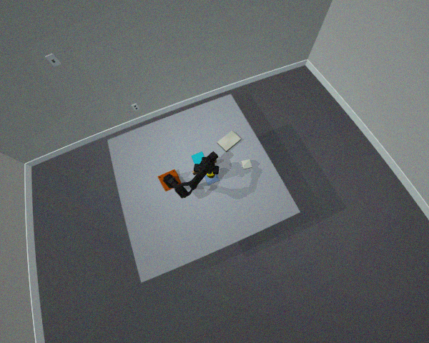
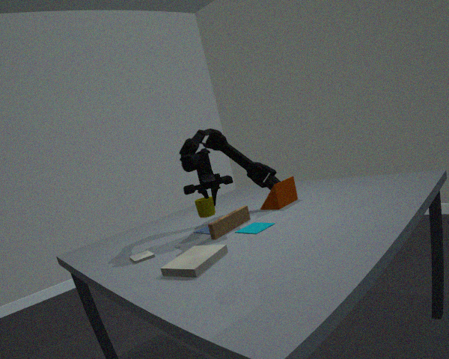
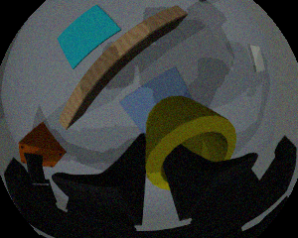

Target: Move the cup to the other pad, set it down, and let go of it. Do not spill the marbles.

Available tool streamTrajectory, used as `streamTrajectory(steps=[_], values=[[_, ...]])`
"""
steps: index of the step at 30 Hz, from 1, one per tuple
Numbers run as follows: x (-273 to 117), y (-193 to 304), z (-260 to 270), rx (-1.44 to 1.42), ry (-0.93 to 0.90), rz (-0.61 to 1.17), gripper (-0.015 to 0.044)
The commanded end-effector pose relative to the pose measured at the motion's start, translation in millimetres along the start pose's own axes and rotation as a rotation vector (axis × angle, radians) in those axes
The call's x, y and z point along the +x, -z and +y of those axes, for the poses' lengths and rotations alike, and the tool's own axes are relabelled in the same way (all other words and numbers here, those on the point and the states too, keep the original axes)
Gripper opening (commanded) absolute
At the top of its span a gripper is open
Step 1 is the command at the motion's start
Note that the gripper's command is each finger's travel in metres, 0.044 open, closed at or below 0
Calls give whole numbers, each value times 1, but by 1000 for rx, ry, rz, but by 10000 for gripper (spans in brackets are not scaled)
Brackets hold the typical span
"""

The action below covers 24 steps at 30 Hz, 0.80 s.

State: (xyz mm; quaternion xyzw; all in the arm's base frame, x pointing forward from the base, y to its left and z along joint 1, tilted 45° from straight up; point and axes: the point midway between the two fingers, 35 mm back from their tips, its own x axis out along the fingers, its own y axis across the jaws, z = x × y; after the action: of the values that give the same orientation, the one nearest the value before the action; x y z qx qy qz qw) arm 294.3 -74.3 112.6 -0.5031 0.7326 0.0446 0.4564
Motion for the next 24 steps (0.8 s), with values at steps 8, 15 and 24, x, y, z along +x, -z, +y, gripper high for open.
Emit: streamTrajectory(steps=[8, 15, 24], values=[[-28, 0, -1, -2, -5, 6, 0], [-26, 1, -1, -3, 1, 2, 0], [-26, 1, -1, -3, 1, 2, 0]])
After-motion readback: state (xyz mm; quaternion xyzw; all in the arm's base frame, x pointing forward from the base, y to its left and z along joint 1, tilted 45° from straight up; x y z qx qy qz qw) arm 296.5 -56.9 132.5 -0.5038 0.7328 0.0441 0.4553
